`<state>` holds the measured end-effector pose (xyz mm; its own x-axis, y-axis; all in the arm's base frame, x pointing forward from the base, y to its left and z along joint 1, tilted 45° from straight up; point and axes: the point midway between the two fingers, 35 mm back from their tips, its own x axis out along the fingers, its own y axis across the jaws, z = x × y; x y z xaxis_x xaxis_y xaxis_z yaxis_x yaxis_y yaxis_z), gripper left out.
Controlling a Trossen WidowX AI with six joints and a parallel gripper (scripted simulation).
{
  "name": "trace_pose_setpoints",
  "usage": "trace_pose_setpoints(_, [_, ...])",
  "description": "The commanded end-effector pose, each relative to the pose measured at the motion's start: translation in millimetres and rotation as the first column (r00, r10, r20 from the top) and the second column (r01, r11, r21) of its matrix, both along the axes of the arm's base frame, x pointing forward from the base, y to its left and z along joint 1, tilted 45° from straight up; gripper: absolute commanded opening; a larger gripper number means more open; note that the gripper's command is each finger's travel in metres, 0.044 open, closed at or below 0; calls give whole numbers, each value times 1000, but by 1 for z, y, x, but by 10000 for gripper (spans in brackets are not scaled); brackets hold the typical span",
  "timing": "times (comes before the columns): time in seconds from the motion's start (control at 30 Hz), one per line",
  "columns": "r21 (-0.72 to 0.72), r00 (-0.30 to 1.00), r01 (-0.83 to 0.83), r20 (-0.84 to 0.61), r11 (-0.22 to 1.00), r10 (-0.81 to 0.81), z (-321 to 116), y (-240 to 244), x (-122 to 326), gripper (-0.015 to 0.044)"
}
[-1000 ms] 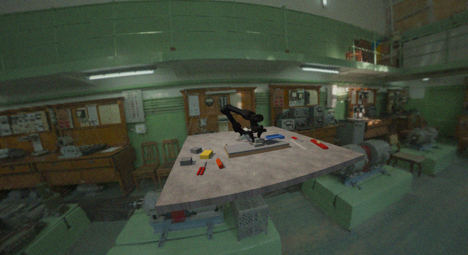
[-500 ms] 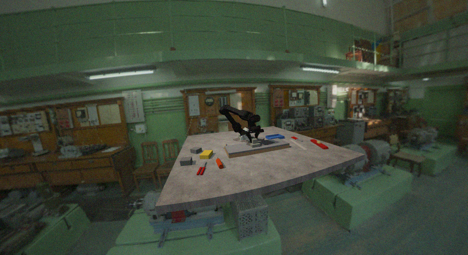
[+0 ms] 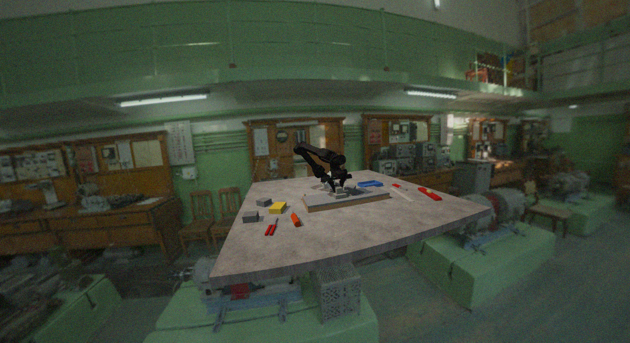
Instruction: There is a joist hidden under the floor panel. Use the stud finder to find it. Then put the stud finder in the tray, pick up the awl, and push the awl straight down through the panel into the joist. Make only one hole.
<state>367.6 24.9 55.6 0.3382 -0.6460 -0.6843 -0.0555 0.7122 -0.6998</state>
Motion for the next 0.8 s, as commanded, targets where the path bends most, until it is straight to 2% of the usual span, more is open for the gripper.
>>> trace_pose_setpoints(0.0, [-2,1000,3,3,1000,-3,6,-7,1,0])
trace_pose_setpoints(0.77, [-4,1000,3,3,1000,-3,32,-32,3,0])
